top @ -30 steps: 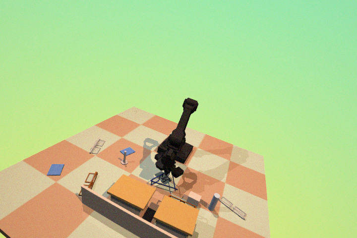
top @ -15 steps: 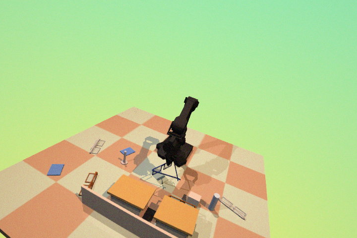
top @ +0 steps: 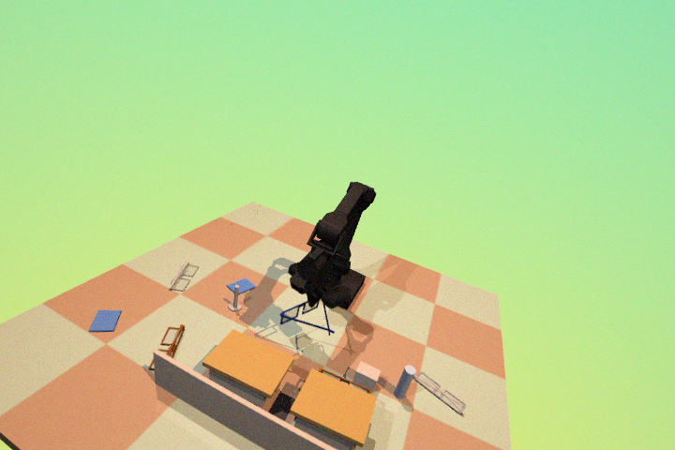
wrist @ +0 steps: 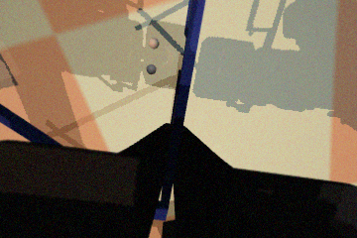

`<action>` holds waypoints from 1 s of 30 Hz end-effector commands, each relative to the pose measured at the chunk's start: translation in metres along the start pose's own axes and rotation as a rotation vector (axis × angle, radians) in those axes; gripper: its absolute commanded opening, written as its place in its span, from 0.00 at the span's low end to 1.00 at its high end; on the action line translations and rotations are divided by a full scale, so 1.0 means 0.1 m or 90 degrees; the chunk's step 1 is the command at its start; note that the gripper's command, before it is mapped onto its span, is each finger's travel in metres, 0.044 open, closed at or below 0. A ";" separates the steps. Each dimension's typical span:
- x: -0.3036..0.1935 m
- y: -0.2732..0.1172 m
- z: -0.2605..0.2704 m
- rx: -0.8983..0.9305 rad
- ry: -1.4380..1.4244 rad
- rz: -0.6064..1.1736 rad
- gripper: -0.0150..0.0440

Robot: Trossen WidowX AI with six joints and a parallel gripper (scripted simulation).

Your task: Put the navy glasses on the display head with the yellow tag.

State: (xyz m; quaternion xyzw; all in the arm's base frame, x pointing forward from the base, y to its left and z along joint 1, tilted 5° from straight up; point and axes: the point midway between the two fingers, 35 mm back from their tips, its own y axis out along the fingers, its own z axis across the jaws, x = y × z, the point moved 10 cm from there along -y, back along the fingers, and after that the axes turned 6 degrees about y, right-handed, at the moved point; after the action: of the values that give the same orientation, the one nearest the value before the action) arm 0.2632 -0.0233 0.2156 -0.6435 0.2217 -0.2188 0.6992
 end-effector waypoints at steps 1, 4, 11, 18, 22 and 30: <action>0.13 -0.02 -0.13 0.000 -0.001 -0.004 0.25; 0.23 -0.03 -0.24 -0.001 -0.001 -0.005 0.25; 0.42 -0.04 -0.53 -0.004 -0.001 -0.007 0.25; 0.58 -0.04 -0.85 -0.007 -0.001 -0.008 0.25; 0.66 -0.05 -1.05 -0.009 -0.001 -0.008 0.25; 0.76 -0.05 -1.46 -0.011 -0.001 -0.008 0.25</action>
State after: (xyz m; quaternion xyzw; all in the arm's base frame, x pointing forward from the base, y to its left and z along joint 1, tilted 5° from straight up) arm 0.2446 -0.1706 0.2071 -0.6484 0.2216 -0.2210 0.6940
